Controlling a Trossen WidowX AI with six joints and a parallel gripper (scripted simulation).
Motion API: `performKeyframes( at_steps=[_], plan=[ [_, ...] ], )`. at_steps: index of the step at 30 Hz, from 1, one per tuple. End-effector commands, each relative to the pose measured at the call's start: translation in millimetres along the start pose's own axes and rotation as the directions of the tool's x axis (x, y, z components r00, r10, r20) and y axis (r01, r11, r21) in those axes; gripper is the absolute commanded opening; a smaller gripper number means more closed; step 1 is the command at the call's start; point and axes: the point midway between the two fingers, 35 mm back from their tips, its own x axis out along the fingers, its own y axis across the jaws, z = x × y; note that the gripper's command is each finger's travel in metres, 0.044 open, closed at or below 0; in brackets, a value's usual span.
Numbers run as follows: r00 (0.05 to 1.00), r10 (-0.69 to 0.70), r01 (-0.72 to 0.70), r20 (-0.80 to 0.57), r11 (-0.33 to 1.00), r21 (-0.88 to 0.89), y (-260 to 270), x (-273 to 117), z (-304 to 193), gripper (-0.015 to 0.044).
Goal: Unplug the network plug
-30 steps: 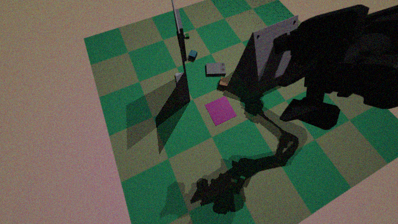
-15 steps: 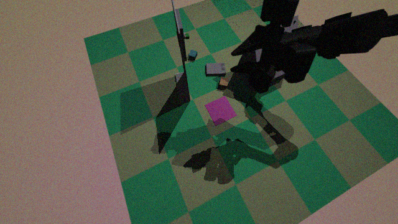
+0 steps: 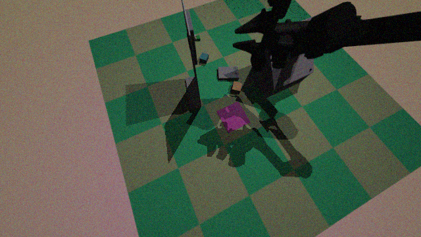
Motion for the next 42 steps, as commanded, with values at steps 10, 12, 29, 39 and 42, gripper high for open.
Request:
performKeyframes(
  at_steps=[10,12,29,39,42],
  plan=[
    [0.994,-0.004,-0.010,-0.108,0.991,-0.131,13.1,-15.0,-49.5,0.0156],
    [0.994,-0.005,-0.009,-0.108,0.991,-0.133,12.5,-12.4,-48.7,0.0156],
    [0.993,-0.029,0.010,-0.116,0.987,-0.162,10.9,24.7,-41.6,0.0156],
    [0.992,-0.041,0.020,-0.119,0.984,-0.176,15.0,44.1,-40.7,0.0156],
    [0.992,-0.041,0.020,-0.119,0.984,-0.176,14.8,46.4,-40.3,0.0156]
  ],
)
